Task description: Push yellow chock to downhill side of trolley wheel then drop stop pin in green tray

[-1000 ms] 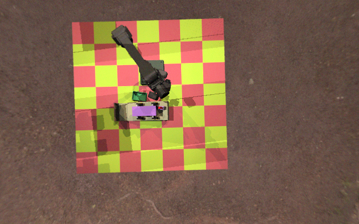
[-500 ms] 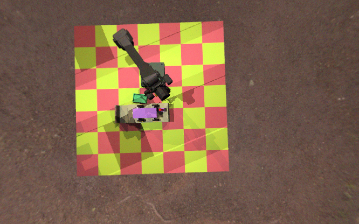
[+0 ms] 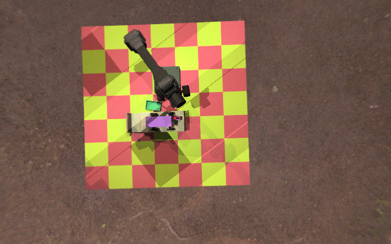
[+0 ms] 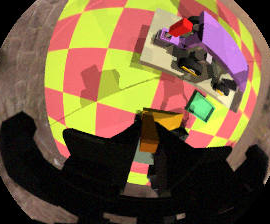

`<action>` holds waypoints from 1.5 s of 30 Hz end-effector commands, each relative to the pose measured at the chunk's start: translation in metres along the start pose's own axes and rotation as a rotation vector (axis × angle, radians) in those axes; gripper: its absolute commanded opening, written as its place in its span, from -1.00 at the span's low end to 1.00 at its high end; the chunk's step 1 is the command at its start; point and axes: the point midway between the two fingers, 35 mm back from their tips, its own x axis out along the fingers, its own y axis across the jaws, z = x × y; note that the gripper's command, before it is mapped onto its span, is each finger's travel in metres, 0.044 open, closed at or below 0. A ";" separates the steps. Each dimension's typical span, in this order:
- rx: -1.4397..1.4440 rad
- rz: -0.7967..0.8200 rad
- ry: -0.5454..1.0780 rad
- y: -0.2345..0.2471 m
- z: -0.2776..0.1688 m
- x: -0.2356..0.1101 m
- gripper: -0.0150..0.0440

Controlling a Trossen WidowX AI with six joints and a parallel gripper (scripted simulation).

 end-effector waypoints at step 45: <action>1.631 -0.003 -0.003 0.000 0.000 0.000 -0.49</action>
